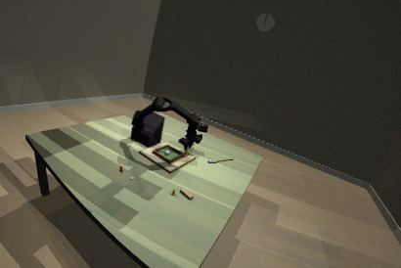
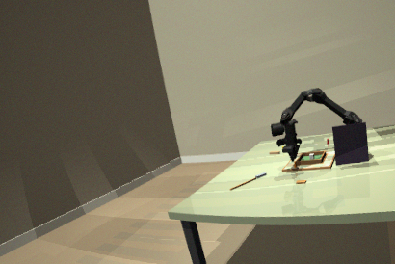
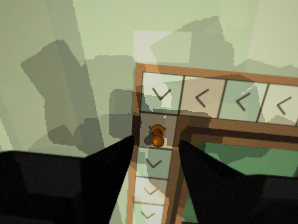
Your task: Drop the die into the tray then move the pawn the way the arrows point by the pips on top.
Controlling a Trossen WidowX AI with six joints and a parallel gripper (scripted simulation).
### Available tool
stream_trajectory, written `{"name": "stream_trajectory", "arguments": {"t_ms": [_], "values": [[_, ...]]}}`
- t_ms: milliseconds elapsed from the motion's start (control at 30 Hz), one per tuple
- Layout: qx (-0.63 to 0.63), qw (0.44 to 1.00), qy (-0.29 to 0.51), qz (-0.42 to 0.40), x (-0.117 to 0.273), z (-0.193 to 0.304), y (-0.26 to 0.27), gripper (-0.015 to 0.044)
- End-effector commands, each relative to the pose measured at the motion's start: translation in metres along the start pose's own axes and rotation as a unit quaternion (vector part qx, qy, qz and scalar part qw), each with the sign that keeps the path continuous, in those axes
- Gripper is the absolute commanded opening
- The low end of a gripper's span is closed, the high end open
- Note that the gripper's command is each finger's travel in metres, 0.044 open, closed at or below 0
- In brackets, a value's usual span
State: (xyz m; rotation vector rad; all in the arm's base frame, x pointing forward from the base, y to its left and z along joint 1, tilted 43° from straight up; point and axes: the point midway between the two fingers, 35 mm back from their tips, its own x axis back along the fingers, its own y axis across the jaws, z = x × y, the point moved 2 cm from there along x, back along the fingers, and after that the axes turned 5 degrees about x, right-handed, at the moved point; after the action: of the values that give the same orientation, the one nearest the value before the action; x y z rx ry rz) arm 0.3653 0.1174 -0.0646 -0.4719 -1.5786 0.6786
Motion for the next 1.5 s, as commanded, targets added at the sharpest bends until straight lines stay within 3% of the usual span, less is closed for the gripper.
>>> {"name": "stream_trajectory", "arguments": {"t_ms": [0, 533, 733, 1067, 1467], "values": [[0.007, 1.000, 0.005, 0.005, -0.011, 0.004, 0.000, 0.0200], [0.007, 1.000, 0.005, 0.005, -0.032, 0.005, -0.001, 0.0200], [0.007, 1.000, 0.005, 0.005, -0.032, 0.005, -0.001, 0.0043], [0.007, 1.000, 0.005, 0.005, -0.031, 0.004, -0.001, 0.0000], [0.007, 1.000, 0.005, 0.002, 0.044, -0.004, 0.003, 0.0000]]}}
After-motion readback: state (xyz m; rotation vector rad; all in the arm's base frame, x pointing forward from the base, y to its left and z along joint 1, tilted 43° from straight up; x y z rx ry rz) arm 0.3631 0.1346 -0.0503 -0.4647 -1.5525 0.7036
